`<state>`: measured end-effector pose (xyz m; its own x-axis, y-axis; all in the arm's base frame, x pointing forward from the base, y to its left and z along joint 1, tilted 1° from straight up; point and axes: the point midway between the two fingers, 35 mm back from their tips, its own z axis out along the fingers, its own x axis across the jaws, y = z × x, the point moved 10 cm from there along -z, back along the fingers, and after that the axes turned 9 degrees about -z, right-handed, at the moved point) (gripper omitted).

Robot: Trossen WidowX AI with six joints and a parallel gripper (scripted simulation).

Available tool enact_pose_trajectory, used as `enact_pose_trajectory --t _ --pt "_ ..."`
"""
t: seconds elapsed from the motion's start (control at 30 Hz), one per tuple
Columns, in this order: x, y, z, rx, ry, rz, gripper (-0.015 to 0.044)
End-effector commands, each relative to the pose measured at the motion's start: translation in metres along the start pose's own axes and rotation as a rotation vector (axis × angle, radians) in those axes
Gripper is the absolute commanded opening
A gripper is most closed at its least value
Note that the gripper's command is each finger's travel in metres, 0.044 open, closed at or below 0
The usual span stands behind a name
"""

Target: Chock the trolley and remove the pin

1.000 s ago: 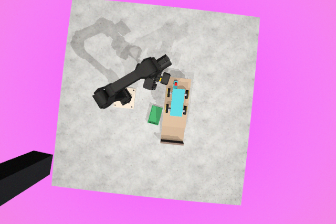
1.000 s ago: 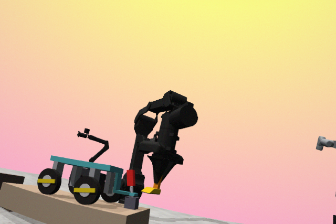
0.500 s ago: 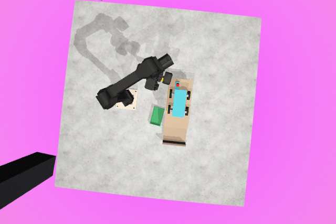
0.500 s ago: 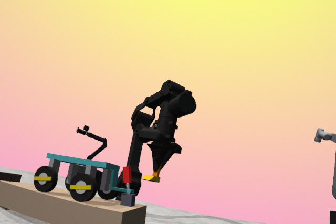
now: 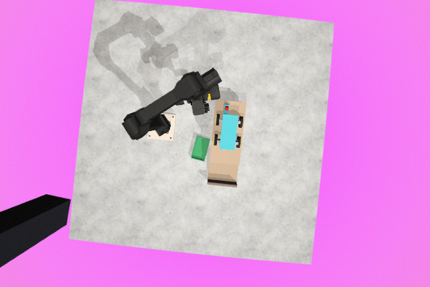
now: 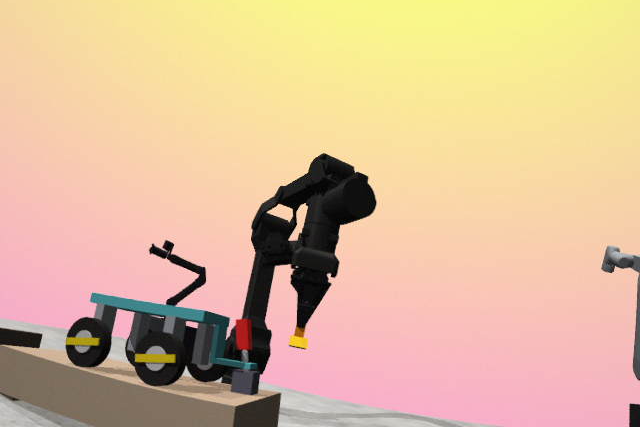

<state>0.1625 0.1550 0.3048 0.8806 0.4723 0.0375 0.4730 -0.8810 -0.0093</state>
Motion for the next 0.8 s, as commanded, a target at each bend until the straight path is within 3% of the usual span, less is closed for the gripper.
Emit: enact_pose_trajectory --t 0.0,0.77 --pt "-0.0002 -0.0002 -0.0002 0.0 -0.001 -0.142 0.0" --pt "-0.0006 -0.0002 -0.0003 -0.001 0.002 -0.882 0.0"
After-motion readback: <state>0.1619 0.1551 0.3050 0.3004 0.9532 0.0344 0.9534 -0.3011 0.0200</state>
